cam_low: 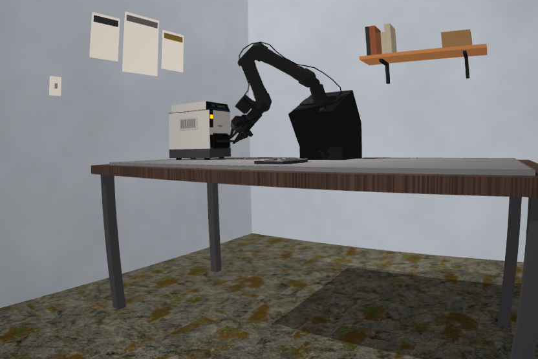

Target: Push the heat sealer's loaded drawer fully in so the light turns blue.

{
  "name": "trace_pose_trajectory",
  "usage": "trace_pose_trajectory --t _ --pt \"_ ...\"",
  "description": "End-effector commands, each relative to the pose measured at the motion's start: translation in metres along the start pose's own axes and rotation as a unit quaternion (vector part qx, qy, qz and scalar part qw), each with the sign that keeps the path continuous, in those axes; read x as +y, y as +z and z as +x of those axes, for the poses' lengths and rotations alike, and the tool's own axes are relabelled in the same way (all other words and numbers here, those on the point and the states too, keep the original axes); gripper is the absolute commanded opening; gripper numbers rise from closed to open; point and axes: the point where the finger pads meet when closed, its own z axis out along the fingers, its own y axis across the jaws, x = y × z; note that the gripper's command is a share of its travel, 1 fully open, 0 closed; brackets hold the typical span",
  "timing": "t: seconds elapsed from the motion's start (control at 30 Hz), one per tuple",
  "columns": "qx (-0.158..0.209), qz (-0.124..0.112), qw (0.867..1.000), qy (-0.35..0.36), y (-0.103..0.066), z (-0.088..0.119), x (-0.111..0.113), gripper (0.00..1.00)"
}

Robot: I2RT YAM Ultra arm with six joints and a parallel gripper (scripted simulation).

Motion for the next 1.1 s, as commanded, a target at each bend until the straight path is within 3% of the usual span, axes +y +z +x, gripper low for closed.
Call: trace_pose_trajectory --t 0.0,1.07 --pt "-0.008 0.025 1.000 0.009 -0.012 -0.004 -0.020 0.30" --pt "-0.009 0.024 1.000 0.008 -0.058 -0.004 -0.017 0.30"
